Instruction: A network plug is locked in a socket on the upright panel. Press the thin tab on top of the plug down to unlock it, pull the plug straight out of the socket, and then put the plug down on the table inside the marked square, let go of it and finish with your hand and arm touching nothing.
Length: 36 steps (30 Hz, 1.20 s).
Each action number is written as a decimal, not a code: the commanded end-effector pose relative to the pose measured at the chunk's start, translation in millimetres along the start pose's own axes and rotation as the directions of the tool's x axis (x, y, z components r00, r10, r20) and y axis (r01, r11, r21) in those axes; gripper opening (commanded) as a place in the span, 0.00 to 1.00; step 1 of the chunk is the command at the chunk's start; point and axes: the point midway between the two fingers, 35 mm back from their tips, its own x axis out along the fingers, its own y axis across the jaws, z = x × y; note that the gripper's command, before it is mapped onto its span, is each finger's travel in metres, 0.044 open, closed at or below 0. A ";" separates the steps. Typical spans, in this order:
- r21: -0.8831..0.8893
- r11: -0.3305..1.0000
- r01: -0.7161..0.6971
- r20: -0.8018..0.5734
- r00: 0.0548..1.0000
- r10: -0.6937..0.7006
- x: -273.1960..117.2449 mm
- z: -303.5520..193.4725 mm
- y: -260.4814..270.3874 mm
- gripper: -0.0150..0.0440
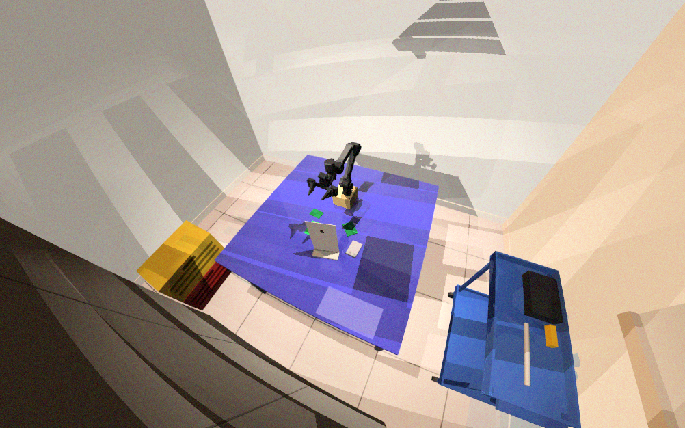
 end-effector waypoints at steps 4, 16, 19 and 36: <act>0.086 0.996 -0.028 0.004 1.000 0.027 6.5 -10.0 1.0 0.75; 0.476 0.866 -0.150 0.023 0.987 0.159 23.3 -60.1 3.6 0.52; 0.563 0.808 -0.173 0.026 0.981 0.191 23.8 -72.7 4.1 0.52; 0.920 0.350 -0.178 0.039 0.928 0.371 0.9 -138.3 10.4 0.52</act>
